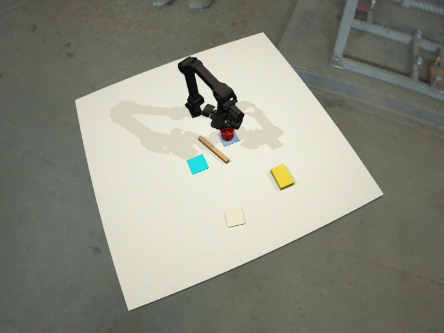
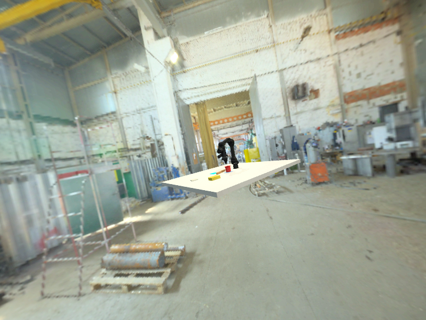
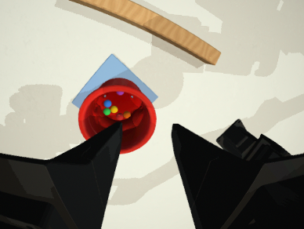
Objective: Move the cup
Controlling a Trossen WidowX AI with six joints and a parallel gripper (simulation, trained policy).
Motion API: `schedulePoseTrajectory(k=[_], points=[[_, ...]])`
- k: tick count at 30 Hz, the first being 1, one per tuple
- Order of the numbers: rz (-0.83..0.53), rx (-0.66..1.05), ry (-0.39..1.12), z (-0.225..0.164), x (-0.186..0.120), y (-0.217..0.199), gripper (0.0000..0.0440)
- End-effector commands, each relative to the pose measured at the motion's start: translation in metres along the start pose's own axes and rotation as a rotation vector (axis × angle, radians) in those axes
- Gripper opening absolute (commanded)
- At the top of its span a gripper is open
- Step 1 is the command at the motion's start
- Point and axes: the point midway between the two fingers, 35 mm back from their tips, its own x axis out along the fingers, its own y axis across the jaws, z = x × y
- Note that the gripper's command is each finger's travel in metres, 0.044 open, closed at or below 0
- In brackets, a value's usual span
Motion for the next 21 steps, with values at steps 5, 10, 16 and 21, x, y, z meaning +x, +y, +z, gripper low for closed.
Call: schedulePoseTrajectory(k=[5,10,16,21], points=[[-0.041,0.003,0.004,-0.003,0.020,-0.001,0.0184],[-0.058,-0.006,0.005,-0.004,0.032,-0.001,0.0185],[-0.073,-0.025,0.005,-0.006,0.047,-0.001,0.0185],[-0.083,-0.050,0.006,-0.007,0.062,-0.002,0.0184]])
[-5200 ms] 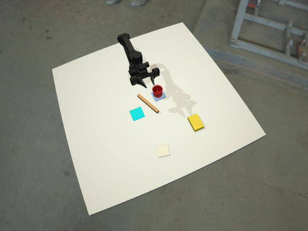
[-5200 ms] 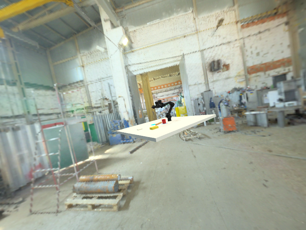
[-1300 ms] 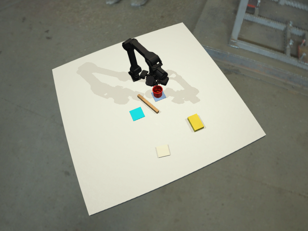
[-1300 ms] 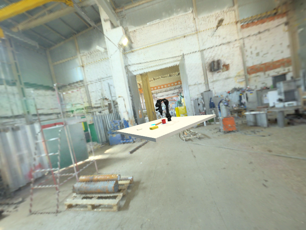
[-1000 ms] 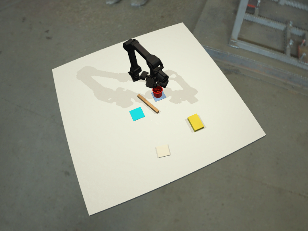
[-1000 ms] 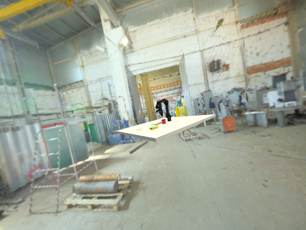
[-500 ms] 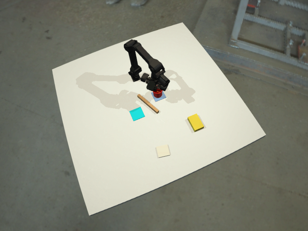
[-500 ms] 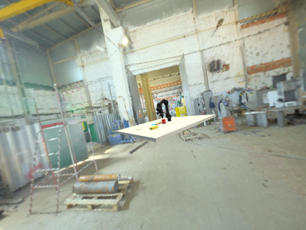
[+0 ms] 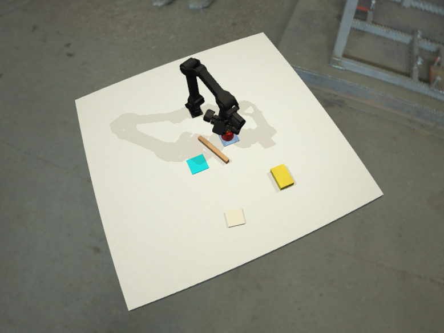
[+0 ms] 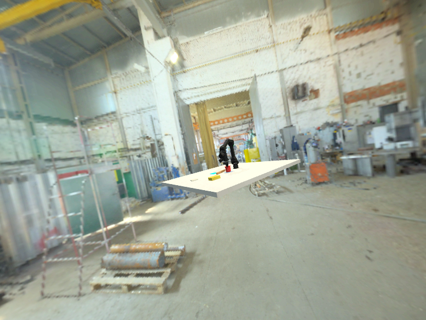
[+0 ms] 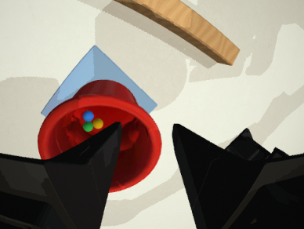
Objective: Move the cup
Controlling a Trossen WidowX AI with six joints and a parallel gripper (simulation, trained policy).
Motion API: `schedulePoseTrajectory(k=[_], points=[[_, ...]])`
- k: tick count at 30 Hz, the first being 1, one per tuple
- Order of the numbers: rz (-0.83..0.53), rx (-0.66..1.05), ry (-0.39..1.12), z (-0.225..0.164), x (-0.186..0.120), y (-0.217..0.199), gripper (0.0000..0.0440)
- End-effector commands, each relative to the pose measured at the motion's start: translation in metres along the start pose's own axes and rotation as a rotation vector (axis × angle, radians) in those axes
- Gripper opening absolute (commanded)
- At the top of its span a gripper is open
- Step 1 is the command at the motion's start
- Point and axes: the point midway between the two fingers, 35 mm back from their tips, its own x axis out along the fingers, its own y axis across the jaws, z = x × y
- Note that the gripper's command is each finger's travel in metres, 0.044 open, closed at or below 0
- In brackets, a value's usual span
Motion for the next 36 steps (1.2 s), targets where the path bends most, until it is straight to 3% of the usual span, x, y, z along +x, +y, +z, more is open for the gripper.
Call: schedulePoseTrajectory(k=[1,6,14,36], points=[[-0.016,-0.024,0.001,-0.001,0.012,-0.001,0.0183],[-0.021,-0.062,0.004,-0.003,0.028,0.000,0.0181],[-0.011,-0.127,-0.013,0.000,0.040,0.001,0.0011],[0.119,-0.038,-0.041,0.015,-0.010,0.003,0.0000]])
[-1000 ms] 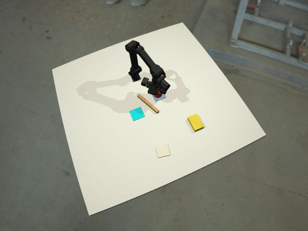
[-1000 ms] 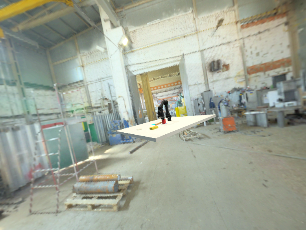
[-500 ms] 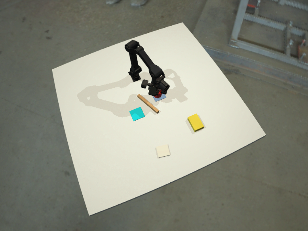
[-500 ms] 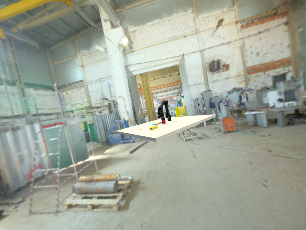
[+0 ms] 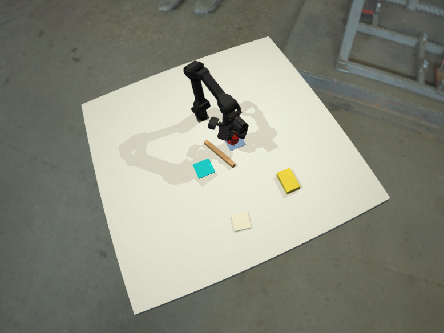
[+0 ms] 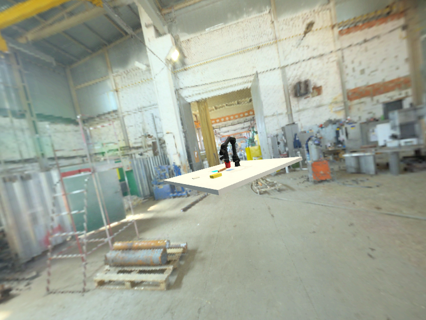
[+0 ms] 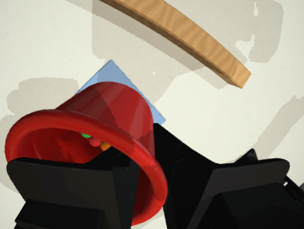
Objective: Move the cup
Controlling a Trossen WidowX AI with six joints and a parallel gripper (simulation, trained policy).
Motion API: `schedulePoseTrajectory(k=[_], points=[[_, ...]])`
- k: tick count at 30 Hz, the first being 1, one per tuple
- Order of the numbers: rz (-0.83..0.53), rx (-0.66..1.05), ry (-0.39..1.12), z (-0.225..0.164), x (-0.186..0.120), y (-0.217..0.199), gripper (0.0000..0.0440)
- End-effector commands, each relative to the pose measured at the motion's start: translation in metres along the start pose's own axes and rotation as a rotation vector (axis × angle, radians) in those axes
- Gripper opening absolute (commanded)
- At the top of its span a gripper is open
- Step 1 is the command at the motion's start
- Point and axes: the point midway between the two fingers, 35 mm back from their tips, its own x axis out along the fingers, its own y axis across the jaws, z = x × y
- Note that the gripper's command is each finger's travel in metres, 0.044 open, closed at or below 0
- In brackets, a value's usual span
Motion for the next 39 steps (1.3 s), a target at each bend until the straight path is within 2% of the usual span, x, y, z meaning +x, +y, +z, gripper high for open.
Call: schedulePoseTrajectory(k=[1,10,19,39], points=[[0.030,0.036,-0.006,0.004,-0.013,0.000,0.0000],[0.083,0.113,-0.035,0.021,-0.042,-0.004,0.0000],[0.130,0.188,-0.080,0.046,-0.057,-0.008,0.0000],[0.186,0.345,-0.174,0.113,-0.054,-0.030,0.0000]])
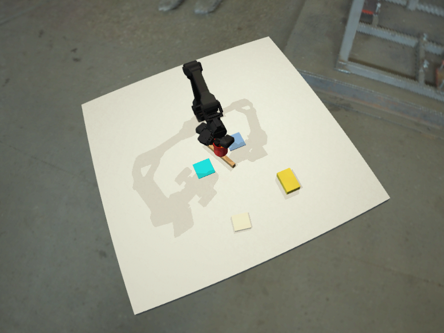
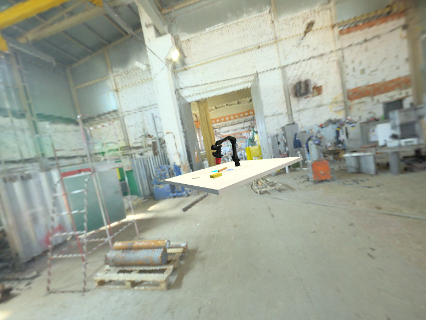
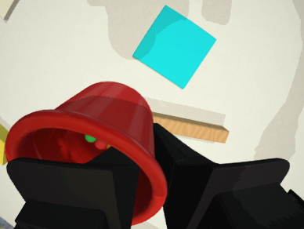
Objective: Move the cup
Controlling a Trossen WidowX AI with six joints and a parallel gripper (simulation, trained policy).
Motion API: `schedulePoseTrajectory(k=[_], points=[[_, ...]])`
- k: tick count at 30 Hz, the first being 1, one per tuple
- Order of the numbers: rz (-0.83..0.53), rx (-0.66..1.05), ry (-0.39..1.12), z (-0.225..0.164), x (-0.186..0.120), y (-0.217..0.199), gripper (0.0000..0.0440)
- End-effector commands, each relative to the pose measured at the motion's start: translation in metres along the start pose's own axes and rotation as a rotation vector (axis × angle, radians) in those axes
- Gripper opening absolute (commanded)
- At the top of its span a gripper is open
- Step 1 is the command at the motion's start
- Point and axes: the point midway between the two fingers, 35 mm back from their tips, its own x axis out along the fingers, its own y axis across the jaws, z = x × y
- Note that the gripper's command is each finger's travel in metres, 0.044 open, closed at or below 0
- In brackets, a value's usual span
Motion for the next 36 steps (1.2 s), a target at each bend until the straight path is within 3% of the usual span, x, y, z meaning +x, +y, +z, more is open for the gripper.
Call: schedulePoseTrajectory(k=[1,19,36], points=[[0.001,0.020,-0.017,0.013,0.005,-0.002,0.0000],[-0.007,0.131,-0.065,0.057,0.042,-0.024,0.0000],[-0.051,0.191,-0.052,0.055,0.085,-0.052,0.0015]])
